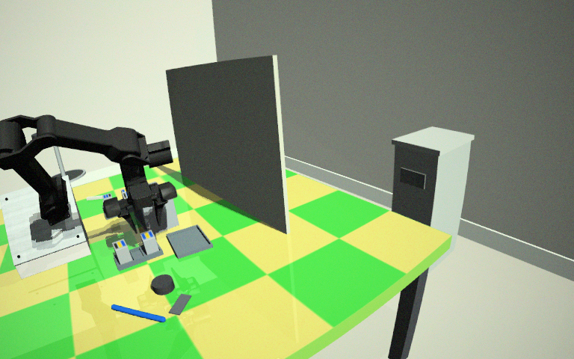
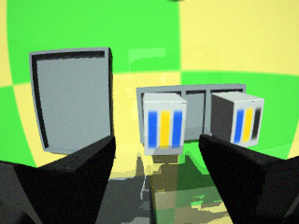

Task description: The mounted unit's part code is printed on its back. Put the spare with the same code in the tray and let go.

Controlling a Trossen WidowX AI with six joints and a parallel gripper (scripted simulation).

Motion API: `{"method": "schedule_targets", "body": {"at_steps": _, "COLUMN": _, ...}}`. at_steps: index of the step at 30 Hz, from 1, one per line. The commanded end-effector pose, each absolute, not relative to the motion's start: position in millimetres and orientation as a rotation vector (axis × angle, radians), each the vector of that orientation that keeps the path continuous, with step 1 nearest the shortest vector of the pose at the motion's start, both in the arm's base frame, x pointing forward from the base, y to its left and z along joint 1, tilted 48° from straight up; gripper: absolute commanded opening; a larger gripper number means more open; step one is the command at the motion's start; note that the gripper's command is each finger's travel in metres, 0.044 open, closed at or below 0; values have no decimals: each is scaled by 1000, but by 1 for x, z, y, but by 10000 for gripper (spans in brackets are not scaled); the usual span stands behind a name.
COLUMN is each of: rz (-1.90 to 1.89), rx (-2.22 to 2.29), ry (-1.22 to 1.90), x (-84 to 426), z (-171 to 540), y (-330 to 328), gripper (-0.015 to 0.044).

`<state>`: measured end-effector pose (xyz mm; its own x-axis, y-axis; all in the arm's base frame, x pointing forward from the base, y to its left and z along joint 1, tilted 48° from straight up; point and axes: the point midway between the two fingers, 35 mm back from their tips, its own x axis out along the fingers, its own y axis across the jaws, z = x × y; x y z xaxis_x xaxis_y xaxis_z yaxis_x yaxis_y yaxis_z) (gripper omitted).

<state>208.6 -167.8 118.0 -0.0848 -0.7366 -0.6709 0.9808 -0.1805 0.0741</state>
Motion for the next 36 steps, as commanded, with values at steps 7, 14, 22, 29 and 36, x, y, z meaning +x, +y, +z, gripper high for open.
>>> {"method": "schedule_targets", "body": {"at_steps": 7, "rz": -1638, "rx": 690, "ry": 482, "x": 206, "z": 105, "y": -179, "gripper": 300}}
{"method": "schedule_targets", "body": {"at_steps": 14, "rz": -1638, "rx": 688, "ry": 480, "x": 204, "z": 98, "y": -188, "gripper": 300}}
{"method": "schedule_targets", "body": {"at_steps": 22, "rz": -1639, "rx": 684, "ry": 477, "x": 201, "z": 90, "y": -197, "gripper": 300}}
{"method": "schedule_targets", "body": {"at_steps": 29, "rz": -1640, "rx": 680, "ry": 474, "x": 199, "z": 85, "y": -205, "gripper": 300}}
{"method": "schedule_targets", "body": {"at_steps": 36, "rz": -1640, "rx": 680, "ry": 474, "x": 198, "z": 85, "y": -205, "gripper": 300}}
